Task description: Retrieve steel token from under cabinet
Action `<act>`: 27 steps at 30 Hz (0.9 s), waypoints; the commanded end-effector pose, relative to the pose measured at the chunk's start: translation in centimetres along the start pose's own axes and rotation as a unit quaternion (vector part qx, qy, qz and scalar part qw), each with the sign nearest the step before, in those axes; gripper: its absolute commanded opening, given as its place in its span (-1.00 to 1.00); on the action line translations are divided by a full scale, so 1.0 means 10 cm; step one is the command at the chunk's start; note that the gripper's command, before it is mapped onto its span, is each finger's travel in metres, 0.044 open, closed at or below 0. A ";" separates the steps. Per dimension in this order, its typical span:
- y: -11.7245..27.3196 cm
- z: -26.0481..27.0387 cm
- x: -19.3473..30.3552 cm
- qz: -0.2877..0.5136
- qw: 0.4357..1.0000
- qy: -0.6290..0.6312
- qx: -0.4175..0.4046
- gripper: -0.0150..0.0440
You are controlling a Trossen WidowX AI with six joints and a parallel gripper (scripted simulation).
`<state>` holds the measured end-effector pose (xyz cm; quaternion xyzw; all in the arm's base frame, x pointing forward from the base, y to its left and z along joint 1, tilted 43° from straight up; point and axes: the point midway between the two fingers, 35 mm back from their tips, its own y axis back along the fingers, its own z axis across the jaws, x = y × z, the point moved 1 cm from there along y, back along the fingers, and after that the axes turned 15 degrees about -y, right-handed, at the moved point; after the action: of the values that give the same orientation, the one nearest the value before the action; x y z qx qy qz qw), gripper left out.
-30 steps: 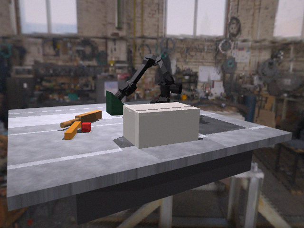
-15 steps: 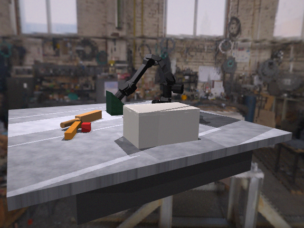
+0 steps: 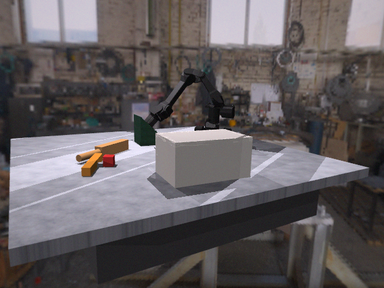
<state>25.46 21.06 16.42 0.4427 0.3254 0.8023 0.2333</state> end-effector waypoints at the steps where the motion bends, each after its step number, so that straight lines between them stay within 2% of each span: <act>1: 0.02 0.09 0.09 0.004 1.000 0.010 -0.010 -0.49; 27: 0.02 0.10 0.02 0.004 1.000 0.010 -0.009 -0.49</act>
<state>25.61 21.42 16.69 0.4417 0.3254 0.8034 0.2316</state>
